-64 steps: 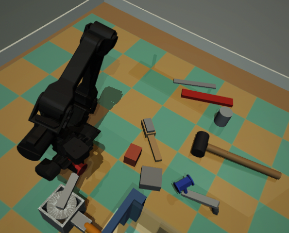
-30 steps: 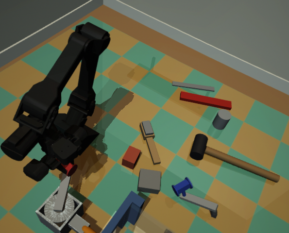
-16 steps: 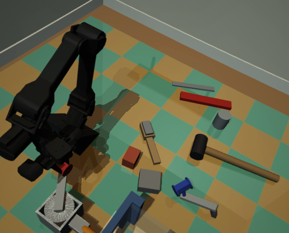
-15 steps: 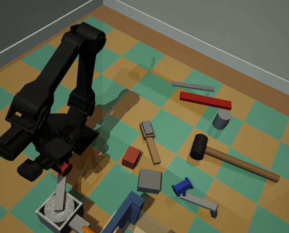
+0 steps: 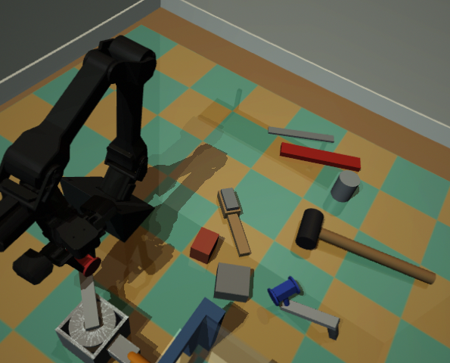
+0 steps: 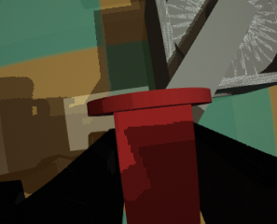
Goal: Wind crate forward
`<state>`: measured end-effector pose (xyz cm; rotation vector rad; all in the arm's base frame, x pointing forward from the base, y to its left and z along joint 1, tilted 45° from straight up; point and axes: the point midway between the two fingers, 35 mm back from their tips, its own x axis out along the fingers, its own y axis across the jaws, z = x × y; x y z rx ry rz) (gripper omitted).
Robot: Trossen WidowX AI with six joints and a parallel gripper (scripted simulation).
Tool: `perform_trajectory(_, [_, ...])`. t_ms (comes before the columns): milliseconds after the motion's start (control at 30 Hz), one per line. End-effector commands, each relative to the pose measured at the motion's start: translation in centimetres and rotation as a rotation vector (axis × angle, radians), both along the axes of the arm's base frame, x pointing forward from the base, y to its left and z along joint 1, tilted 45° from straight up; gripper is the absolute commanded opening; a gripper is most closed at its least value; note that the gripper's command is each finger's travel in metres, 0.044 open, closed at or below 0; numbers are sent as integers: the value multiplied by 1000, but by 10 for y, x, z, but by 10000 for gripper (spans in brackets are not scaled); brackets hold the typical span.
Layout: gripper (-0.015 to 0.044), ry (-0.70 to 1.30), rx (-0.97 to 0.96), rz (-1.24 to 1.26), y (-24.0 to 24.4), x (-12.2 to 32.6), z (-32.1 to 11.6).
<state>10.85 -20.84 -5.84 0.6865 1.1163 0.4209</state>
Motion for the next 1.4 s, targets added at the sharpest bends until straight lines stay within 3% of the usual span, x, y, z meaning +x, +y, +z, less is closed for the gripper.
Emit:
perform_trajectory(0, [0,6,-4,10,-4,-5,-7])
perform_trajectory(1367, [0,8,-8,10,-36,-21,-35])
